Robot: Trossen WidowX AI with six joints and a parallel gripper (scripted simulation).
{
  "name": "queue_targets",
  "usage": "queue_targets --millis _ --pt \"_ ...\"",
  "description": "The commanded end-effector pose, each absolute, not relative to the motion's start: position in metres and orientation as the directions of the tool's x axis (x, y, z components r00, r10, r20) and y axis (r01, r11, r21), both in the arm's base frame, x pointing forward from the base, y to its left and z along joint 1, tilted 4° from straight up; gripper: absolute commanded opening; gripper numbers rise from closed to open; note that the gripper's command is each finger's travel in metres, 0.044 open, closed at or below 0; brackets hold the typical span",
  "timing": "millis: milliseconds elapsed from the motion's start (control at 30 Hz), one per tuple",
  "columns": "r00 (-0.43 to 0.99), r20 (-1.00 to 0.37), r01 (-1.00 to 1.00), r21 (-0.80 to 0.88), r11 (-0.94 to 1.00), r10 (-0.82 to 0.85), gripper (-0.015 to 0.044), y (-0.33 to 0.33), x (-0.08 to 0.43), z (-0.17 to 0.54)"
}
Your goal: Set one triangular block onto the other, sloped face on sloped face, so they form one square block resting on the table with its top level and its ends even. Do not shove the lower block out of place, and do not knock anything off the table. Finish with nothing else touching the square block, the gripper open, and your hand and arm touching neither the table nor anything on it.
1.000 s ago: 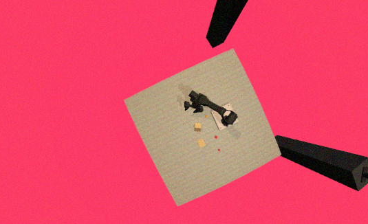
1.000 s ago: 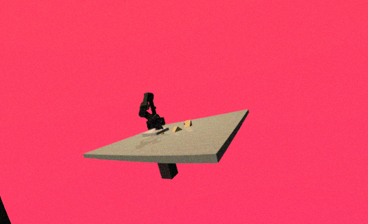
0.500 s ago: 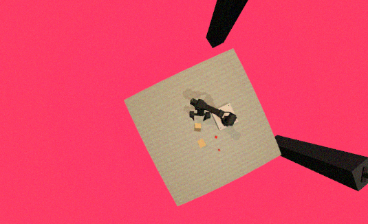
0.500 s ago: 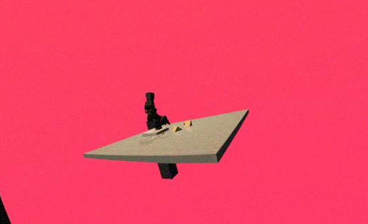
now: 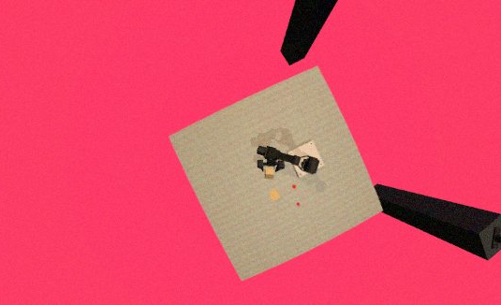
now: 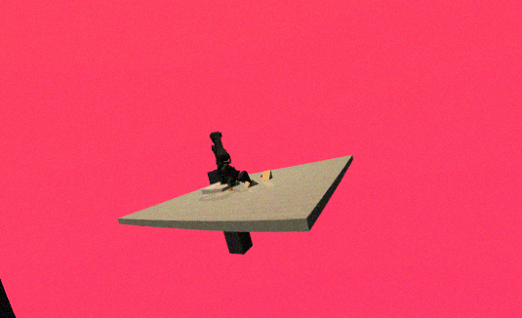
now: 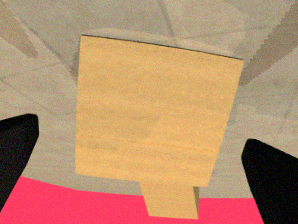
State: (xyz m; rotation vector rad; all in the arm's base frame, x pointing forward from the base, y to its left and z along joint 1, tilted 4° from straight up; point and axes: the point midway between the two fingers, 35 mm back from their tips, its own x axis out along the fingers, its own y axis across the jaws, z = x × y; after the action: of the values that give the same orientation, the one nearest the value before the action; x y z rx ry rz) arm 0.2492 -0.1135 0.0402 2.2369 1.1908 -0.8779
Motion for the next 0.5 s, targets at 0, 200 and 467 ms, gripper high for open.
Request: queue_targets --millis 0,200,467 --pt "0.424 -0.707 0.846 0.086 -0.526 0.566 0.0440 -0.0949 0.2562 0.0239" --pt "0.424 -0.706 0.846 0.086 -0.526 0.566 0.0440 -0.0955 0.2573 0.0240" --pt "0.423 -0.709 0.848 0.089 -0.523 0.564 0.0387 -0.0970 0.2576 0.0247"
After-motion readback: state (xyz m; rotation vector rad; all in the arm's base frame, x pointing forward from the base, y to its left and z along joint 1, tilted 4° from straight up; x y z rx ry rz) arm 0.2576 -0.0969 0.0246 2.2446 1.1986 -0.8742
